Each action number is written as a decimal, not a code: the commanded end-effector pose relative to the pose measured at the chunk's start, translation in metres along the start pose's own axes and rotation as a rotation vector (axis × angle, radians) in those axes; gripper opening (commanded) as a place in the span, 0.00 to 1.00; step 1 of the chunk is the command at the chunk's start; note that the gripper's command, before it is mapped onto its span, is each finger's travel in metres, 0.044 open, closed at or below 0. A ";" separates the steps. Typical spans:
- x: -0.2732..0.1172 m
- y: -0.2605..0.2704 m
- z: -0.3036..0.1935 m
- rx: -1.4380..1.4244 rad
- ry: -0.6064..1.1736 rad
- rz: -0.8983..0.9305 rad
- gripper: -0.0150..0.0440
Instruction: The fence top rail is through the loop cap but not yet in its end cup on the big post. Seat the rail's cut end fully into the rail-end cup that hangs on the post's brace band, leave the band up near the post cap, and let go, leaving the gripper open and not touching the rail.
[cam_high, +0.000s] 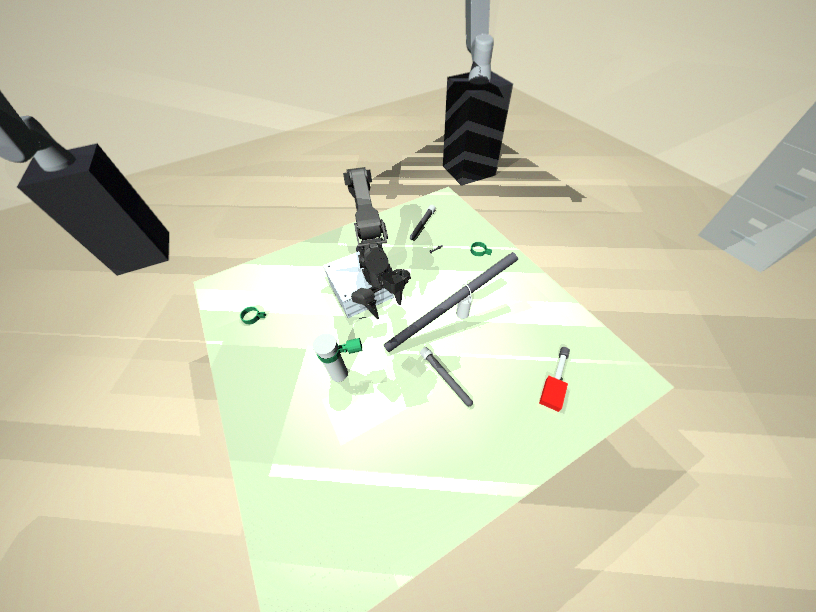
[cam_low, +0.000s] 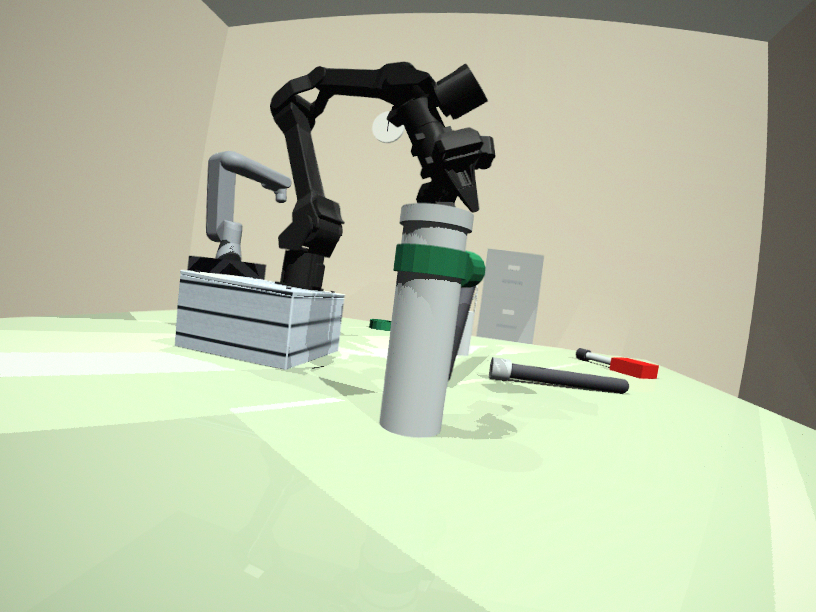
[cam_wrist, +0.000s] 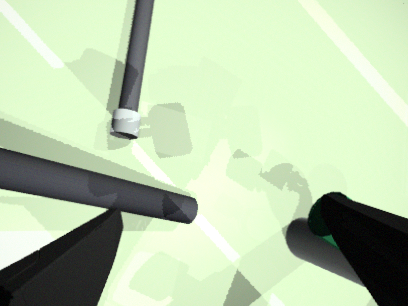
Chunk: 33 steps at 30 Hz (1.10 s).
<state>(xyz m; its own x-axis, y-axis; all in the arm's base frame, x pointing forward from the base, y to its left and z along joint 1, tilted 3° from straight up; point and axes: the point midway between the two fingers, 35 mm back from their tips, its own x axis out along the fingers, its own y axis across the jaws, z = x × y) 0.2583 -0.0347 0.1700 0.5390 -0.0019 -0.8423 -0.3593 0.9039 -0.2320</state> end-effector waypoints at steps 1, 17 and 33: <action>0.010 -0.038 -0.012 -0.363 0.016 -0.024 1.00; 0.020 -0.099 -0.050 -0.953 0.067 -0.056 1.00; 0.043 -0.093 -0.062 -0.953 0.067 -0.056 1.00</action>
<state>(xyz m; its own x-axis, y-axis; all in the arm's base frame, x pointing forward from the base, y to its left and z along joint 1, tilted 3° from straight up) 0.2689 -0.1467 0.1379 0.5489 -0.0949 -0.8305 -0.8120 0.1751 -0.5567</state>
